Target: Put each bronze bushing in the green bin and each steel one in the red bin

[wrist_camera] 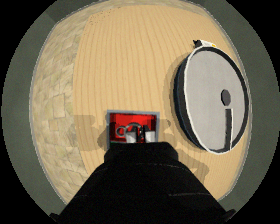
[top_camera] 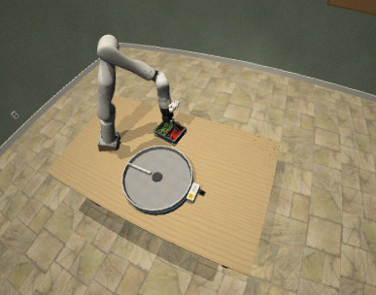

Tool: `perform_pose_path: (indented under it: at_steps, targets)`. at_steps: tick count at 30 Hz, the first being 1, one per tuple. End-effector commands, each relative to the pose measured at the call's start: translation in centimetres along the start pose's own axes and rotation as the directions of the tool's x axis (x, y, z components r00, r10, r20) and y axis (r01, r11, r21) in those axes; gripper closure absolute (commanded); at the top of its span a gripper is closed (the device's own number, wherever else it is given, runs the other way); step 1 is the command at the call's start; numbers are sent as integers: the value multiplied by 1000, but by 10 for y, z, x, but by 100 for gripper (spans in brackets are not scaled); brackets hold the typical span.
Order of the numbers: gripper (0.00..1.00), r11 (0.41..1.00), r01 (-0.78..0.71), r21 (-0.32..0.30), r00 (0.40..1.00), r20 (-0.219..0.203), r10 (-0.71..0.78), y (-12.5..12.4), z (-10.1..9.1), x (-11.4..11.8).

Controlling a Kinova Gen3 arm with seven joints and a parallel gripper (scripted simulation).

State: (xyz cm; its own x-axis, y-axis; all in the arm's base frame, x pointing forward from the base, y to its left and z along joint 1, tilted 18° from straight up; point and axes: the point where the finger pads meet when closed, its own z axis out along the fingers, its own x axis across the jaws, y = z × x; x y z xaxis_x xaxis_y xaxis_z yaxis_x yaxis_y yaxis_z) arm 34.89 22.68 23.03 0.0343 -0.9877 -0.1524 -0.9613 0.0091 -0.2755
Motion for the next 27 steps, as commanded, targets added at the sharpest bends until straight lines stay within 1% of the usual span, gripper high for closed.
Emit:
perform_pose_path:
  at_steps: [1, 2, 3, 5, 9, 12, 17, 22, 27]
  targets:
    - [100, 1000, 0, 1, 1000, 1, 0, 0, 0, 0]
    - [100, 1000, 0, 1, 1000, 1, 0, 0, 0, 0]
    - [100, 1000, 0, 1, 1000, 1, 0, 0, 5, 0]
    - [100, 1000, 0, 1, 1000, 1, 0, 0, 5, 0]
    - [100, 1000, 0, 1, 1000, 1, 0, 0, 27, 0]
    - [100, 1000, 0, 1, 1000, 1, 0, 0, 27, 0]
    - [100, 1000, 0, 1, 1000, 1, 0, -1, 54, 0]
    - [100, 1000, 0, 1, 1000, 1, 0, -1, 54, 0]
    - [100, 1000, 0, 1, 1000, 1, 0, -1, 81, 0]
